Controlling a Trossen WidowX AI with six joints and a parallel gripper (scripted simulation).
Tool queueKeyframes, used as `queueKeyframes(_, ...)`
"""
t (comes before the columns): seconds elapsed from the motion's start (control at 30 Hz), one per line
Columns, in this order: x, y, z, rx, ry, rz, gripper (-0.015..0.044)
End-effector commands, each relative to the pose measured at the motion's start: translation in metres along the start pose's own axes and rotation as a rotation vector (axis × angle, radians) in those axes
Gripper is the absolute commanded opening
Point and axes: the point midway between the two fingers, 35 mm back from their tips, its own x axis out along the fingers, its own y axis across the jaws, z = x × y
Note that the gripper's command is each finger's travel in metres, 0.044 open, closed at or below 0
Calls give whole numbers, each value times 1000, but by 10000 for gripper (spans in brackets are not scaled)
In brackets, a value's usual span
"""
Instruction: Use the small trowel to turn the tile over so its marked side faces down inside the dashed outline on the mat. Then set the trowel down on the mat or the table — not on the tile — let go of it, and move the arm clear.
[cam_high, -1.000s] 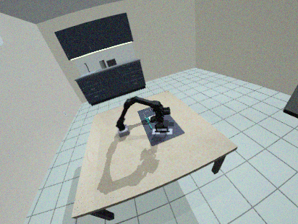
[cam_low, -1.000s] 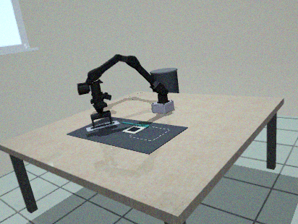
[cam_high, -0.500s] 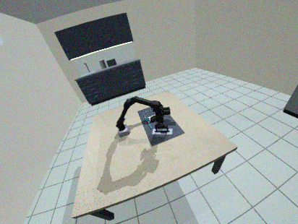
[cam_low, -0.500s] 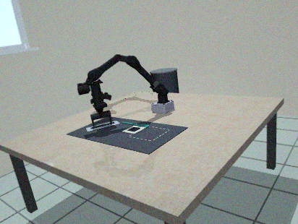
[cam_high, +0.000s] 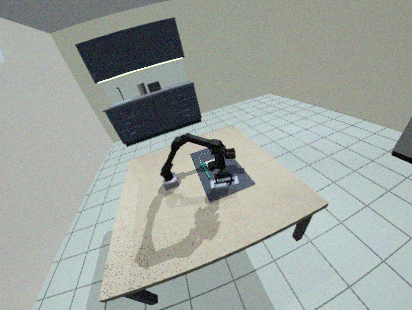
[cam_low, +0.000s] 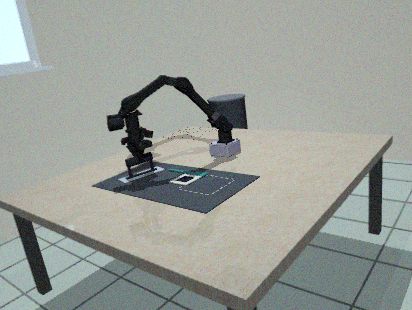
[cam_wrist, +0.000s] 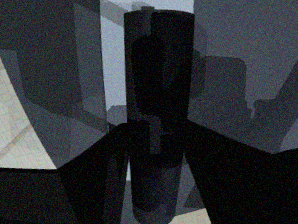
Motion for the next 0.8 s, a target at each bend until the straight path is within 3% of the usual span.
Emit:
queueKeyframes(0.0,0,0,0,-126,-1,1,130)
queueKeyframes(0.77,0,0,0,-815,-1,1,130)
